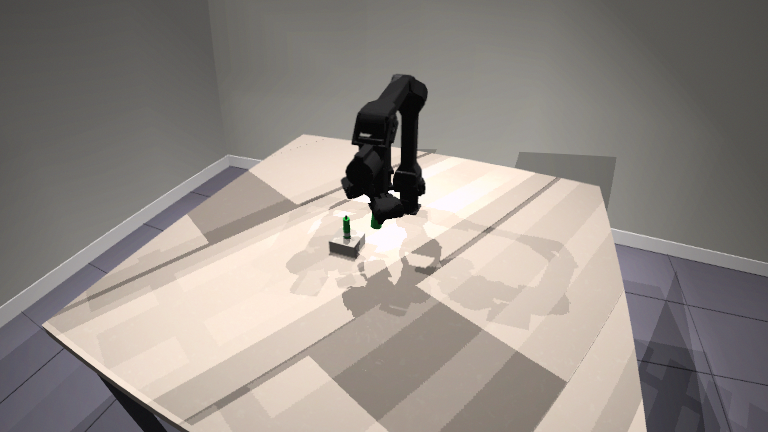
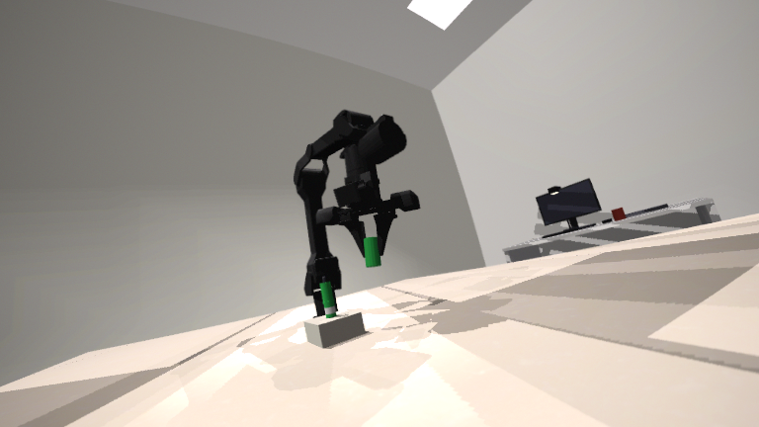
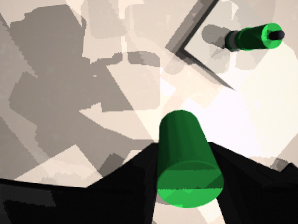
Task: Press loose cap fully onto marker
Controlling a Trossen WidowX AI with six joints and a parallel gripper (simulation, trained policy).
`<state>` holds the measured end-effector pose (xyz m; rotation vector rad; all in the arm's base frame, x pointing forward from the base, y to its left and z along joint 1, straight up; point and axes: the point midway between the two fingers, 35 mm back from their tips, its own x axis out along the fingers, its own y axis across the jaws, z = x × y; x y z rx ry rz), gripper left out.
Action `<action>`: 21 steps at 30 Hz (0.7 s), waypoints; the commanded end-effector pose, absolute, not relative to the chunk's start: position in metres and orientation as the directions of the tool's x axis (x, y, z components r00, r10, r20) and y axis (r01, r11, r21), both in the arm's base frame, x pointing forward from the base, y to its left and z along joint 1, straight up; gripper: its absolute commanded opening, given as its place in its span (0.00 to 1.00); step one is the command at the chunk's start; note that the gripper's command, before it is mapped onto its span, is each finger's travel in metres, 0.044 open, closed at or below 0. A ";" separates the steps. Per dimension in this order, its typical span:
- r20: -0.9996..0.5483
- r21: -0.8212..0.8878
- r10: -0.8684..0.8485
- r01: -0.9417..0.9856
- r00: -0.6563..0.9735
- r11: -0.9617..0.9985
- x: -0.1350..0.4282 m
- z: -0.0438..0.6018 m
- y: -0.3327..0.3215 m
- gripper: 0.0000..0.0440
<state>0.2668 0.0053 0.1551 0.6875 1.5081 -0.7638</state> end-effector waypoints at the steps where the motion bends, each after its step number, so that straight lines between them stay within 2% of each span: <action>1: -0.998 -0.059 -0.008 0.809 -0.067 0.585 0.264 0.162 -0.006 0.09; 21: -0.998 -0.059 0.005 0.893 -0.069 0.445 0.251 0.173 -0.071 0.00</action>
